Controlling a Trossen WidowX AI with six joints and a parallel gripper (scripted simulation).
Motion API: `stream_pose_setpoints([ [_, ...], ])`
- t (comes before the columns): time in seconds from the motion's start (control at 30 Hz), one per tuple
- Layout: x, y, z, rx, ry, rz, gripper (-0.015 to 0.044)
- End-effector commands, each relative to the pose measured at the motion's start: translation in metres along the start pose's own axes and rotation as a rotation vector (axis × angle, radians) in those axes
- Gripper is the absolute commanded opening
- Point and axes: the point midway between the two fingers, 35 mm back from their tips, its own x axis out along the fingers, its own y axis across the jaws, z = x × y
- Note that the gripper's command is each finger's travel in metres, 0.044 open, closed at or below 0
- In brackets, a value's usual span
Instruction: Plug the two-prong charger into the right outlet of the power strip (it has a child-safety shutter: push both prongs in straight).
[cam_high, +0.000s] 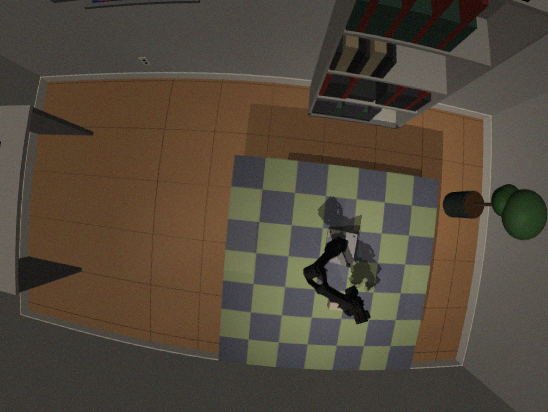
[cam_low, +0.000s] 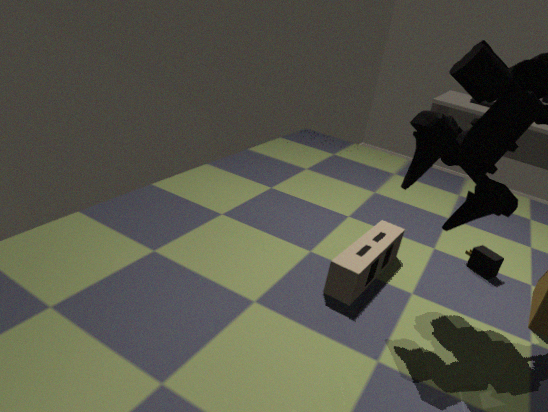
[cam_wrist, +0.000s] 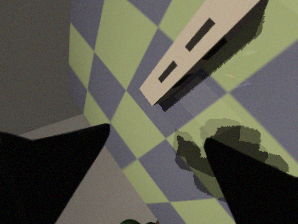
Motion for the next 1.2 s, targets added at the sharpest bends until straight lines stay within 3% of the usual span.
stream_pose_setpoints([
  [0.0,-0.003,-0.029,0.023,-0.062,-0.032,-0.098,0.044],
  [0.73,-0.049,-0.174,0.096,-0.396,0.0,-0.584,0.044],
  [1.17,-0.058,-0.195,0.106,-0.45,0.031,-0.653,0.044],
])
